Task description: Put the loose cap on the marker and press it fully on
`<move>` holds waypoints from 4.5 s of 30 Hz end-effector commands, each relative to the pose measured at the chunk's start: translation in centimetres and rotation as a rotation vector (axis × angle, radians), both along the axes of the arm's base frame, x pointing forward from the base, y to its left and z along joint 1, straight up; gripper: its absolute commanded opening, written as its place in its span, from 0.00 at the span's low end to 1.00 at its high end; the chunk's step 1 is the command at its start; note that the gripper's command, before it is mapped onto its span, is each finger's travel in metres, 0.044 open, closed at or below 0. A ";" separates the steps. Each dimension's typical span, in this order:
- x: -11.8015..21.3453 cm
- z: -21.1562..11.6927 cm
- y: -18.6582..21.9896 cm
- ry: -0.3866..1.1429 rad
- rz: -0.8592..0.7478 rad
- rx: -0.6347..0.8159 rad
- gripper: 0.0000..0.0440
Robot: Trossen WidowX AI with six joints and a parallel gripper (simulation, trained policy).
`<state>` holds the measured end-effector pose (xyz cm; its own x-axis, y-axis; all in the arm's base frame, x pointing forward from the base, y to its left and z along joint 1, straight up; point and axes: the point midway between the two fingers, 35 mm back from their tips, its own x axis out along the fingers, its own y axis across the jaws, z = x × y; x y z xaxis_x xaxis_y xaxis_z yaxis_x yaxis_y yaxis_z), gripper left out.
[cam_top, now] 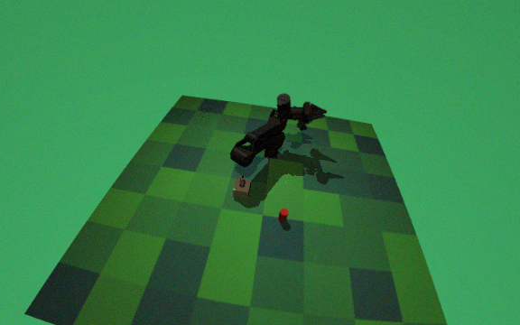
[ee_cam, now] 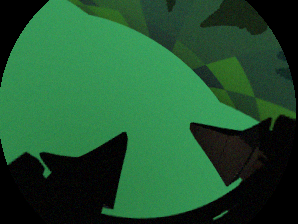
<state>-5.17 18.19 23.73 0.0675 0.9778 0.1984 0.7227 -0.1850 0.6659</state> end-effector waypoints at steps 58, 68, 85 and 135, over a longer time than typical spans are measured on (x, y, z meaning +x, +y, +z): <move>3.8 3.1 4.5 -0.302 -0.154 -0.407 0.76; 5.1 3.2 5.0 -0.304 -0.188 -0.504 0.76; 7.4 3.3 5.6 -0.277 -0.248 -0.669 0.76; 15.2 2.9 7.2 -0.008 -0.431 -1.095 0.77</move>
<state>9.80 25.25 26.64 0.4409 0.5350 -0.7207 0.7225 0.2650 0.6386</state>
